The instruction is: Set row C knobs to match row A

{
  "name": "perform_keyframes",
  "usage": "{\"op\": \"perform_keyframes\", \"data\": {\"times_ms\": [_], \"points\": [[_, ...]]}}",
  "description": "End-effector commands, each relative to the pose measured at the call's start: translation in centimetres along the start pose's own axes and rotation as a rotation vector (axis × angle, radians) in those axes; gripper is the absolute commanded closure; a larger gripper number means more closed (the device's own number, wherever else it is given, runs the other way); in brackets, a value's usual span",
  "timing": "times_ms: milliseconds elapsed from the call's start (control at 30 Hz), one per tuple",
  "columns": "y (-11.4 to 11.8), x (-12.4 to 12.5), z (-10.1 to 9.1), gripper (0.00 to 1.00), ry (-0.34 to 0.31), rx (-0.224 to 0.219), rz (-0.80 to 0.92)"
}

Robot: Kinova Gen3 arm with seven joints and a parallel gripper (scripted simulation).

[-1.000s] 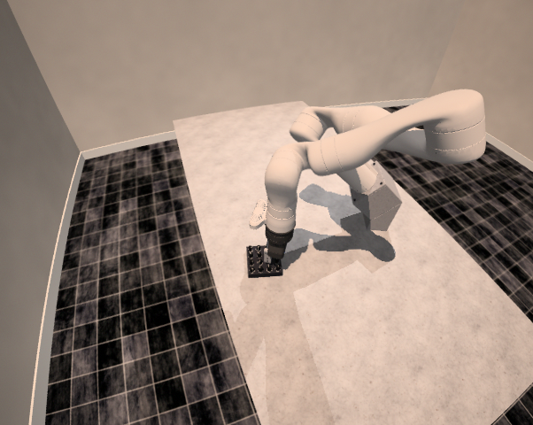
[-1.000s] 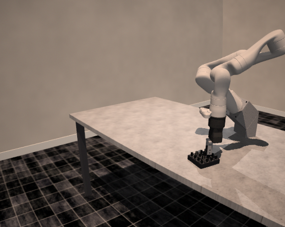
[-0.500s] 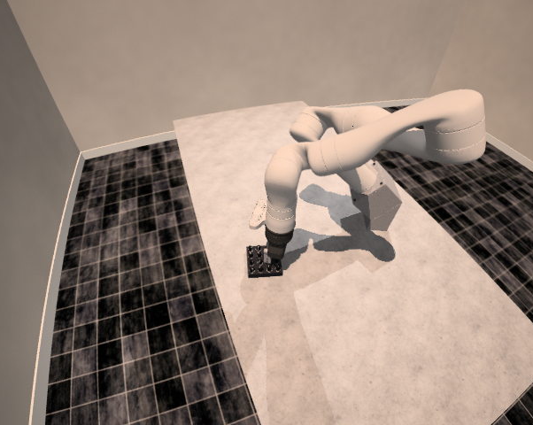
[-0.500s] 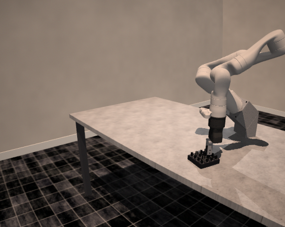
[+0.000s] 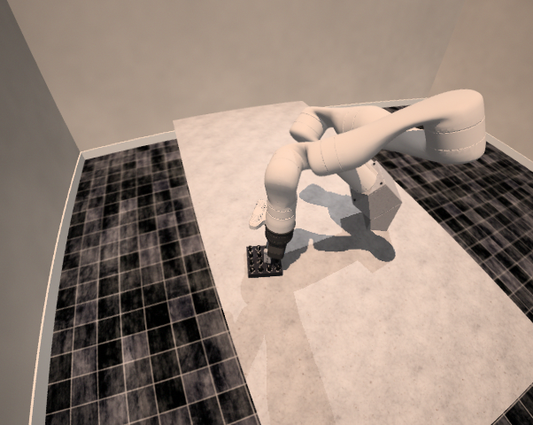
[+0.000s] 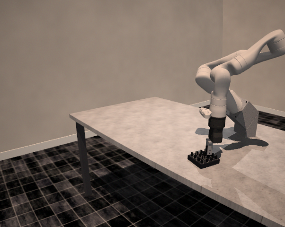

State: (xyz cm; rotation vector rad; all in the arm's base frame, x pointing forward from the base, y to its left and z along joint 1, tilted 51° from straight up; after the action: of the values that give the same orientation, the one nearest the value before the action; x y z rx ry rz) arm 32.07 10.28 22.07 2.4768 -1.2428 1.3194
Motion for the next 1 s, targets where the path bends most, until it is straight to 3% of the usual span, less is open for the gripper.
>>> {"op": "perform_keyframes", "data": {"times_ms": [0,967], "points": [[-0.14,0.02,0.07,0.54,0.002,0.002,-0.008],[-0.12,0.02,0.61,0.54,0.001,0.004,-0.002]]}}
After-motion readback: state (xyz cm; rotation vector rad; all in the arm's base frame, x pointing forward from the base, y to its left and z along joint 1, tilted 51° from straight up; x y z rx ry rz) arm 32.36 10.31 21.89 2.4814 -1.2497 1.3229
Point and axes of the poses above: the point where the finger pads meet when closed, its own z axis out along the fingers, its own y axis across the jaws, x = y × z, the point moved 8 cm from there along -z, back along the fingers, and after that the axes turned 12 degrees about z, right-handed, at the moved point
